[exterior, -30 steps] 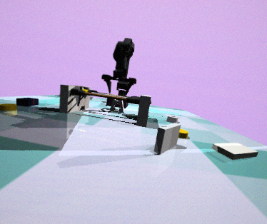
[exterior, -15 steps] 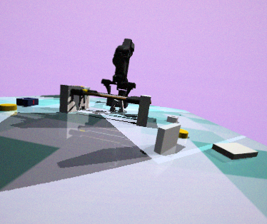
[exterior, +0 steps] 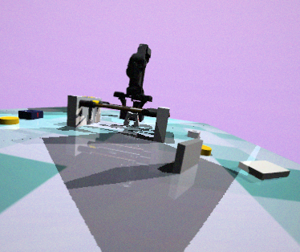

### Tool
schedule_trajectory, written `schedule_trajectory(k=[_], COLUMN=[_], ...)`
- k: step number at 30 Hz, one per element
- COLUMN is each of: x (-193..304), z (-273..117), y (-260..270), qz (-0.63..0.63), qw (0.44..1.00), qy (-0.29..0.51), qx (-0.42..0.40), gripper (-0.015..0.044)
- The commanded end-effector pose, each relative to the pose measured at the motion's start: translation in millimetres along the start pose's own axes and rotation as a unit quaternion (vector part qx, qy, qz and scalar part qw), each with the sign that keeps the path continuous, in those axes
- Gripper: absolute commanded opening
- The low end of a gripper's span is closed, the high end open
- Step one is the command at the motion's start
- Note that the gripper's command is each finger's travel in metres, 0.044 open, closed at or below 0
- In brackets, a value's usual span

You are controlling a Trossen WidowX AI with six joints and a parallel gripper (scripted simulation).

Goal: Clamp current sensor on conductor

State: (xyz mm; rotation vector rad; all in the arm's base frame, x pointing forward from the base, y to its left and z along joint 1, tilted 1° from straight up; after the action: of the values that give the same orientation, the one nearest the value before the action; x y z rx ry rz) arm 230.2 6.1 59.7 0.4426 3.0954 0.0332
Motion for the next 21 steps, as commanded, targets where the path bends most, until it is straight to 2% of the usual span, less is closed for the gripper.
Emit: schedule_trajectory(k=[1,11,18,19,21], x=[0,0,-4,-5,-6], z=[0,0,-21,-26,-36], y=[0,0,1,2,2], qz=[0.000,0.000,0.001,0.001,0.001], qw=[1.000,1.000,1.000,1.000,1.000], qy=[0.000,0.000,0.000,0.000,0.000], qx=[0.000,0.000,0.000,0.000,0.000], gripper=[0.0269,0.0202,0.0019,0.0000,0.0000])
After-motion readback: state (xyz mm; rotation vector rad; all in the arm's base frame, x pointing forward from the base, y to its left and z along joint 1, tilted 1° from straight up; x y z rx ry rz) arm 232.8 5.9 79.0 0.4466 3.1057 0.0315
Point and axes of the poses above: the point midway between the two fingers, 35 mm back from their tips, its own z axis out along the fingers, its own y axis across the jaws, x = y × z, the point moved 2 cm from there along -z, back along the fingers, and after that the axes turned 14 degrees about z, right-handed, at the moved point
